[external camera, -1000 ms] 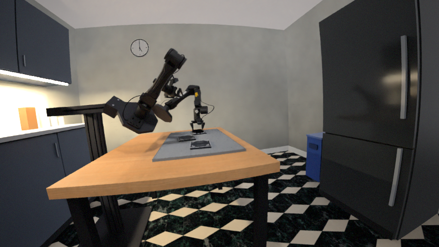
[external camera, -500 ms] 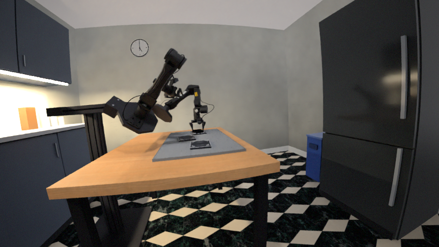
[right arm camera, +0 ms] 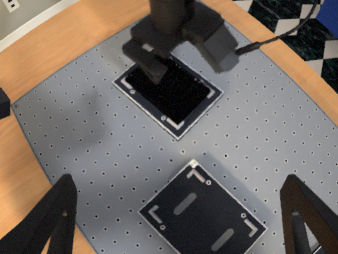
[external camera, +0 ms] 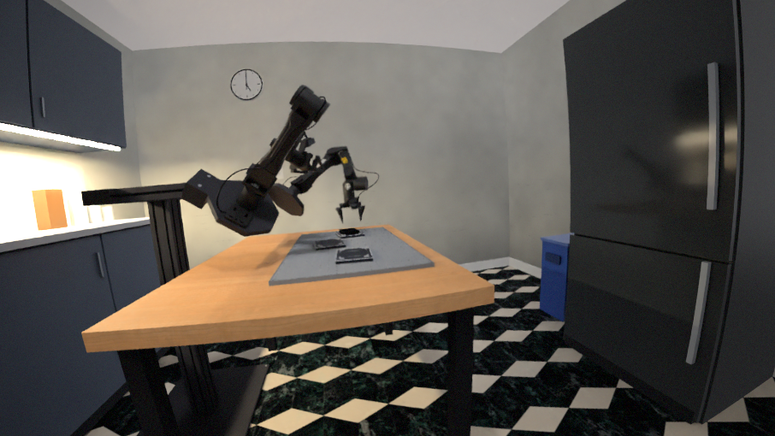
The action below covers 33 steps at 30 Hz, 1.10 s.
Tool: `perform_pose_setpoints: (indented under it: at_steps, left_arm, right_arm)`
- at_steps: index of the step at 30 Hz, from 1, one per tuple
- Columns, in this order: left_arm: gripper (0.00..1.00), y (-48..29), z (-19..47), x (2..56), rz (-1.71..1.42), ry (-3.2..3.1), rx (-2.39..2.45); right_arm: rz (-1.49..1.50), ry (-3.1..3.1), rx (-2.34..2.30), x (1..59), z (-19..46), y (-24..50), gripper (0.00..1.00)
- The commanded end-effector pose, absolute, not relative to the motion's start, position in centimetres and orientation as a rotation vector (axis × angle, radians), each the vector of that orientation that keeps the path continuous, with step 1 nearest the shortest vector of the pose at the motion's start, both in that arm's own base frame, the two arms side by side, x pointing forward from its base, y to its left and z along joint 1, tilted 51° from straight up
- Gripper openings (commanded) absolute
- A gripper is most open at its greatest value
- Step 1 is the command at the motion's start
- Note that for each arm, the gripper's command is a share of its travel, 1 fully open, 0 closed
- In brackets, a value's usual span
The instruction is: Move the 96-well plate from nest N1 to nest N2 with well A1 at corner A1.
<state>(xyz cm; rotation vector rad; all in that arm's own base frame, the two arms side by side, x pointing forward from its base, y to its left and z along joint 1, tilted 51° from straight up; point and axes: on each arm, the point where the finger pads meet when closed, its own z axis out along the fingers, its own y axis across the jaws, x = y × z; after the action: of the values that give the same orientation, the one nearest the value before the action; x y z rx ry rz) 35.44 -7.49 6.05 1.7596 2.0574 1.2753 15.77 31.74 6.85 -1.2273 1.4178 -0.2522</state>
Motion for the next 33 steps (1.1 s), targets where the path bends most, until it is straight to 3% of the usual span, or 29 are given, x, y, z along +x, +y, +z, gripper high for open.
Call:
perform_pose_setpoints:
  at_steps: [1,13,33]
  left_arm:
    - [1.0,-10.3,9.7,33.2,1.264,2.059,1.745]
    - [1.0,-10.1,8.0,31.8,1.246,2.1,1.802]
    - [1.0,-11.6,9.8,31.0,0.829,2.014,0.973]
  right_arm:
    - [-0.256,1.408,-1.248,15.4,6.5,31.7,1.0]
    - [-0.256,1.408,-1.248,15.4,6.5,31.7,1.0]
    - [-0.256,1.408,-1.248,15.4,6.5,31.7,1.0]
